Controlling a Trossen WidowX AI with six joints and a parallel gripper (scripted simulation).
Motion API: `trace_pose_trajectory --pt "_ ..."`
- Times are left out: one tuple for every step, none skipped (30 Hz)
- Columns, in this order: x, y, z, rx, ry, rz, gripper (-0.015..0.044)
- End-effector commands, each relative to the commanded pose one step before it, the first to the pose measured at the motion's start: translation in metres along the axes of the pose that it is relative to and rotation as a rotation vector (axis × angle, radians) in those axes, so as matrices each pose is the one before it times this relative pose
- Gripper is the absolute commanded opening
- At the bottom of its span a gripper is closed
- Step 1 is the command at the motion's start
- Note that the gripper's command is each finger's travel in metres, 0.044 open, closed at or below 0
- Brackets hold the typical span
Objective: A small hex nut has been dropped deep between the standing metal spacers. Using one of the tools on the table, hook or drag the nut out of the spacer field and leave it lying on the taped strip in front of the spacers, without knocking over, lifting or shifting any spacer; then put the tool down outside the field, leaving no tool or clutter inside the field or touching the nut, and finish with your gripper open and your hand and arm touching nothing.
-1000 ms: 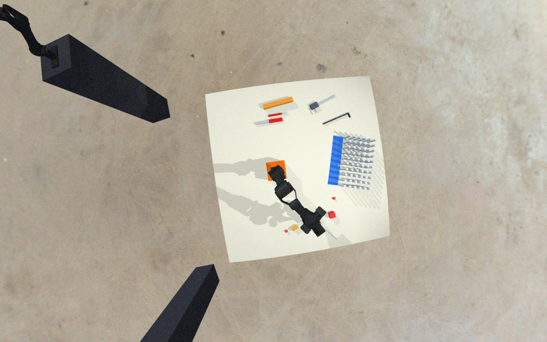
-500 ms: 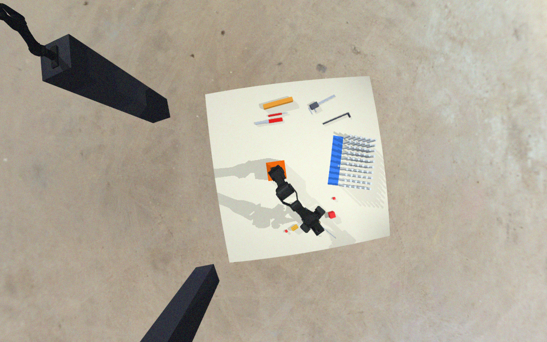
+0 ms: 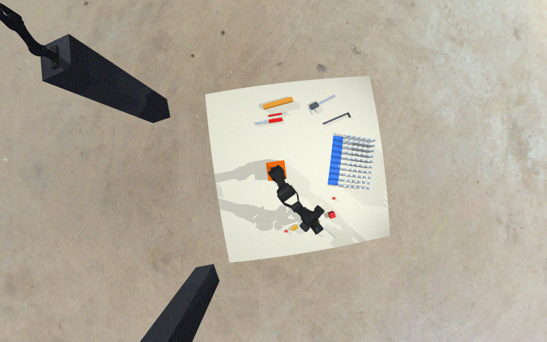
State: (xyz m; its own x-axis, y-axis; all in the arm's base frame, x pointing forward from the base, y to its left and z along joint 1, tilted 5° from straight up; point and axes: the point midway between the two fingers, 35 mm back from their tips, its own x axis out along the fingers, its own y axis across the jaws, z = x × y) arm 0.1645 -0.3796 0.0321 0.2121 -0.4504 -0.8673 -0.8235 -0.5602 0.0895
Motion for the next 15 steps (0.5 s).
trace_pose_trajectory --pt "0.00536 -0.00076 0.00308 -0.0036 0.0027 -0.00464 0.0" --pt "0.001 -0.00001 0.00065 0.0 -0.00001 0.0 0.0" --pt "0.00099 -0.00001 0.00065 0.0 -0.00002 0.0 0.0" --pt "0.00099 -0.00001 0.00065 0.0 -0.00002 0.0 0.0" --pt "0.00099 -0.00001 0.00066 0.0 -0.00002 0.0 0.0" --pt "0.00098 -0.00002 0.00066 0.0 -0.00002 0.0 0.0" --pt "0.00098 -0.00002 0.00067 0.0 -0.00002 0.0 0.0" --pt "0.00097 -0.00002 0.00067 0.0 -0.00002 0.0 0.0" --pt "0.00097 -0.00002 0.00067 0.0 -0.00002 0.0 0.0" --pt "0.00097 -0.00002 0.00068 0.0 -0.00002 0.0 0.0" --pt "0.00096 -0.00002 0.00068 0.0 -0.00002 0.0 0.0" --pt "0.00096 -0.00002 0.00068 0.0 -0.00002 0.0 0.0" --pt "0.00095 -0.00002 0.00069 0.0 -0.00002 0.0 0.0" --pt "0.00095 -0.00002 0.00069 0.0 -0.00002 0.0 0.0" --pt "0.00095 -0.00002 0.00069 0.0 -0.00002 0.0 0.0"
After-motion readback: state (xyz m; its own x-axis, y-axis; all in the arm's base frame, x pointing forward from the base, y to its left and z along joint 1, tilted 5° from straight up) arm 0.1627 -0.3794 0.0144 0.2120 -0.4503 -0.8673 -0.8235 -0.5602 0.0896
